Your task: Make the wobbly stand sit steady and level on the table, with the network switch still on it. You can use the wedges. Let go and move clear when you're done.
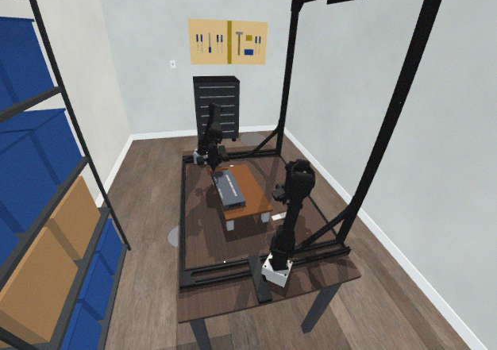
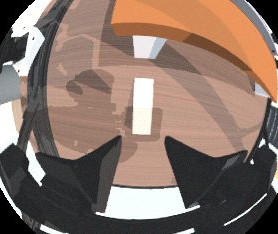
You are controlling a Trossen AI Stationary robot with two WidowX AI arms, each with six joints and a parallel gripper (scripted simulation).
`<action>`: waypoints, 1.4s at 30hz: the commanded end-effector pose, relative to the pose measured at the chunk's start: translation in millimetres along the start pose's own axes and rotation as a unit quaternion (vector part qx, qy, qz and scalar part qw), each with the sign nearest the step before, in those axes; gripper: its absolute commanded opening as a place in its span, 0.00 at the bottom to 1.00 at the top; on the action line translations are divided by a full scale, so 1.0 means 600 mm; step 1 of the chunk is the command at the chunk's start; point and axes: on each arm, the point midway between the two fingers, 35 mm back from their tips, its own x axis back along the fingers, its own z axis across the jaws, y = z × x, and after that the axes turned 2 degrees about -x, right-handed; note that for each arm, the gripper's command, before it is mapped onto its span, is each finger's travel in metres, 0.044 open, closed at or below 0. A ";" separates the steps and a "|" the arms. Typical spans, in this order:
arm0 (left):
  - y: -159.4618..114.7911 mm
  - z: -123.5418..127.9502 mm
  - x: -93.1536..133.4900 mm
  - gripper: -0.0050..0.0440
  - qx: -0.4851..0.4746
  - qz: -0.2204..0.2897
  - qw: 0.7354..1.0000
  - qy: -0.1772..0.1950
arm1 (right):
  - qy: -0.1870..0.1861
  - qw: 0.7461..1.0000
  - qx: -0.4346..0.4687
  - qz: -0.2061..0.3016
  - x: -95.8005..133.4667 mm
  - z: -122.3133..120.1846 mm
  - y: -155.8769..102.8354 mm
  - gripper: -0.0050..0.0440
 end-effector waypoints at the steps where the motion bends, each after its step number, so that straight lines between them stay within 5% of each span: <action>1: 0.000 0.000 0.000 0.60 0.000 0.000 1.000 0.000 | 0.001 1.000 -0.002 0.010 -0.017 0.000 -0.004 0.10; 14: 0.000 0.000 0.000 0.60 0.000 0.000 1.000 0.000 | 0.001 1.000 -0.002 0.010 -0.017 0.000 -0.004 0.10; 15: -0.014 -0.001 0.001 0.10 -0.139 0.001 0.990 -0.001 | 0.001 1.000 -0.002 0.010 -0.013 0.000 -0.004 0.10; 19: -0.014 -0.001 0.001 0.10 -0.254 0.002 0.967 -0.001 | 0.001 1.000 -0.002 0.010 -0.013 0.000 -0.004 0.10; 31: -0.014 -0.001 0.001 0.10 -0.254 0.002 0.967 -0.001 | 0.001 1.000 -0.002 0.010 -0.013 0.000 -0.004 0.10; 32: -0.026 -0.001 0.002 0.10 -0.382 0.001 0.924 -0.002 | 0.001 1.000 -0.002 0.010 -0.013 0.000 -0.004 0.10; 36: -0.026 -0.001 0.002 0.10 -0.483 0.002 0.876 -0.001 | 0.001 1.000 -0.002 0.010 -0.013 0.000 -0.004 0.10; 42: -0.026 -0.001 0.002 0.10 -0.483 0.002 0.876 -0.001 | 0.001 1.000 -0.002 0.010 -0.013 0.000 -0.004 0.10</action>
